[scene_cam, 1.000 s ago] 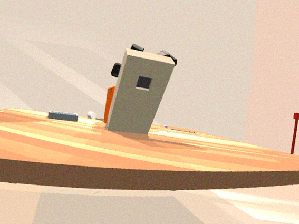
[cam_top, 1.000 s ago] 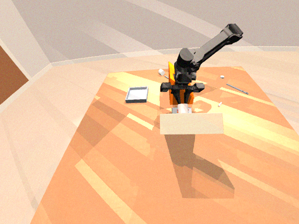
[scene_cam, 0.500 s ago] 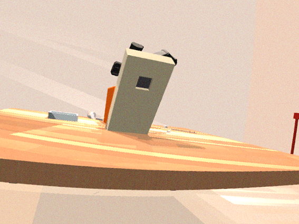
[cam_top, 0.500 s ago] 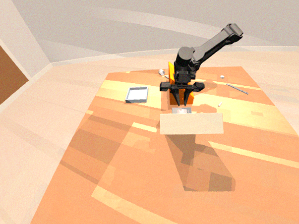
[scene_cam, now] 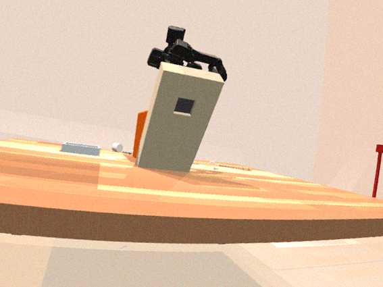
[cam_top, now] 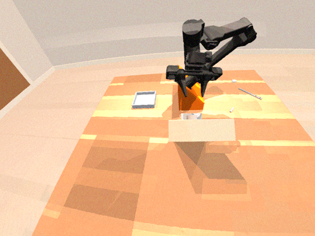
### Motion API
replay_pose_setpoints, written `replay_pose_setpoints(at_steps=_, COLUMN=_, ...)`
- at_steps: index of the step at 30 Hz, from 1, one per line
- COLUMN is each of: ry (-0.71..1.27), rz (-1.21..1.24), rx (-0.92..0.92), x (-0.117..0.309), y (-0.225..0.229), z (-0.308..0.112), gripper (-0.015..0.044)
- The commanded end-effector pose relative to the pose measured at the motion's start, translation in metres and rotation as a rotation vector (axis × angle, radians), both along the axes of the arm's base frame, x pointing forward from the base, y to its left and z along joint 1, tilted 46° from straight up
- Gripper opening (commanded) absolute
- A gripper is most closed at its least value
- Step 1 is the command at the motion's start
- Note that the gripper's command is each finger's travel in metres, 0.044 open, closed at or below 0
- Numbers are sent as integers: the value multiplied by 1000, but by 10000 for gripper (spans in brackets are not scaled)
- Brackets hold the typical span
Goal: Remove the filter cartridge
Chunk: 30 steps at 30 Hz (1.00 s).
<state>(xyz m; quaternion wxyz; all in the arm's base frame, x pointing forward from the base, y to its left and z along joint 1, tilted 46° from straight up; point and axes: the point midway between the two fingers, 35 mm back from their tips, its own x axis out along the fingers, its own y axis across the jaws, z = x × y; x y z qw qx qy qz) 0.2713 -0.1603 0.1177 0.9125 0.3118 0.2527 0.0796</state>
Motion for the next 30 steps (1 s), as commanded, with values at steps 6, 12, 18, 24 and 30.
replay_pose_setpoints(at_steps=6, ry=46, rz=32, rx=20, x=-5, y=-7, z=9, gripper=319)
replay_pose_setpoints(at_steps=12, ry=327, rz=207, rx=142, x=-29, y=65, z=-56, gripper=305)
replay_pose_setpoints(at_steps=18, ry=360, rz=230, rx=153, x=-32, y=74, z=-63, gripper=305)
replay_pose_setpoints(at_steps=24, ry=361, rz=230, rx=151, x=-27, y=78, z=-69, gripper=305)
replay_pose_setpoints(at_steps=30, ry=362, rz=230, rx=151, x=-21, y=83, z=-75, gripper=305)
